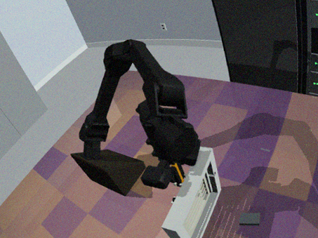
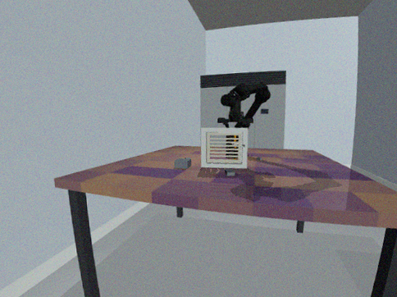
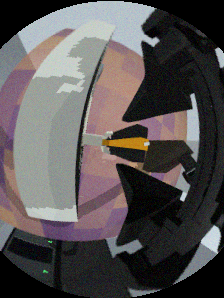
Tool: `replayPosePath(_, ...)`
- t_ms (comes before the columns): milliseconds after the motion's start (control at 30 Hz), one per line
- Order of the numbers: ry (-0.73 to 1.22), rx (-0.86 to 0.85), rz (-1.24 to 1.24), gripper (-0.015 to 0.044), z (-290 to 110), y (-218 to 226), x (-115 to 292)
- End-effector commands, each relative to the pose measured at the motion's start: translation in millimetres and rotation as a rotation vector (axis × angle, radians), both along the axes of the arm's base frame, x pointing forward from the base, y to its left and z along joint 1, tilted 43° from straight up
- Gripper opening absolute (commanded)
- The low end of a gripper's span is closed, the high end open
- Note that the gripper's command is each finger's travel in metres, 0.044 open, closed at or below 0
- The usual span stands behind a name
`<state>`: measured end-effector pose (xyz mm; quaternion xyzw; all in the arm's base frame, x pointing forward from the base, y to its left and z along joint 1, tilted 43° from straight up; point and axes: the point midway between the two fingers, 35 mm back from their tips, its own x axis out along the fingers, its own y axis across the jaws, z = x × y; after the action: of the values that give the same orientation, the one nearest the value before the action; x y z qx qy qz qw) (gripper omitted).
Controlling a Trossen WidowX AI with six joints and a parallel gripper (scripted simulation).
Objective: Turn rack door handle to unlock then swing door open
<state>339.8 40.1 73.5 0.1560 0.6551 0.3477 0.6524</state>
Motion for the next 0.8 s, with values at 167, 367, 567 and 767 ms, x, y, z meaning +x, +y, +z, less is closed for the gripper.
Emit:
replayPosePath(167, 0.004, 0.007, -0.004, 0.0281, -8.2, 8.6, -2.9)
replayPosePath(367, 0.004, 0.007, -0.004, 0.0123, -8.2, 8.6, -2.9)
replayPosePath(567, 0.004, 0.007, -0.004, 0.0064, -8.2, 8.6, -2.9)
replayPosePath(767, 0.004, 0.007, -0.004, 0.0024, -8.2, 8.6, -2.9)
